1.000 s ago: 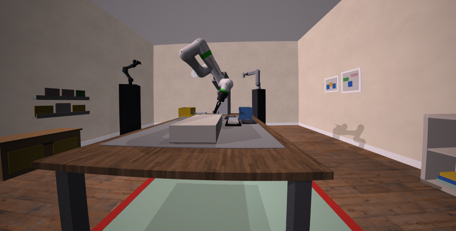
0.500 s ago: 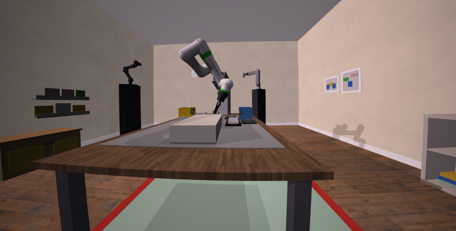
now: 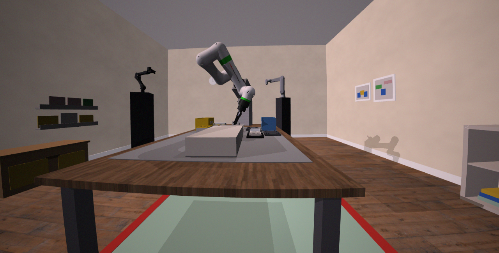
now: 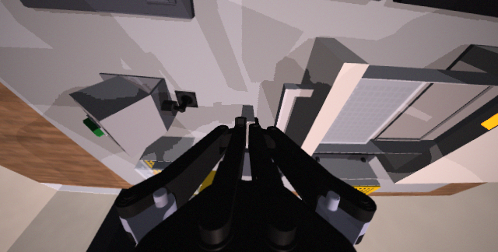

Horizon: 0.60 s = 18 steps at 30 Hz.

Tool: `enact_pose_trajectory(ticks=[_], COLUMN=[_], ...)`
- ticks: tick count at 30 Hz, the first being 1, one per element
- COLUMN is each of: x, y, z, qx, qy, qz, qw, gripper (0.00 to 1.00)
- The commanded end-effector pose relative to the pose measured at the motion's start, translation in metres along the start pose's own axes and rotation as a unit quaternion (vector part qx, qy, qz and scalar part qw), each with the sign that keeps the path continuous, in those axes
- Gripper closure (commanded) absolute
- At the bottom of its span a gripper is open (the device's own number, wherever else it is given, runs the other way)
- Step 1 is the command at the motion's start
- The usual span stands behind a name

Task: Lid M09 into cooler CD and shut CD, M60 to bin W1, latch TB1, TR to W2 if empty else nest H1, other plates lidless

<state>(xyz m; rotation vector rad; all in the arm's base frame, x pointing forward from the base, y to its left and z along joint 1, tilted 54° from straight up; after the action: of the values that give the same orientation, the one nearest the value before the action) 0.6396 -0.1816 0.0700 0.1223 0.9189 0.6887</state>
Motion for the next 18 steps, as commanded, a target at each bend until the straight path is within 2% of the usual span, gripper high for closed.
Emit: enact_pose_trajectory(ticks=[1, 18], x=[0.0001, -0.0009], y=[0.0001, 0.0001], z=[0.0000, 0.0053], qx=[0.000, 0.000], qy=[0.000, 0.000], qz=[0.000, 0.000], qw=[1.000, 1.000], gripper=[1.00, 1.00])
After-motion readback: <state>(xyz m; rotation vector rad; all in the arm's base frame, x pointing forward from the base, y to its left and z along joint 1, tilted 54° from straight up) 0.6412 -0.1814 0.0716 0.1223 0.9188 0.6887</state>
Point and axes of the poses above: the point where the finger pads meet when closed, its own y axis back along the fingers, its own z axis across the jaws, x = y × z, the point moved 2 cm from there along y, back along the fingers, and after that the axes turned 10 degrees about y, right-handed, at the moved point
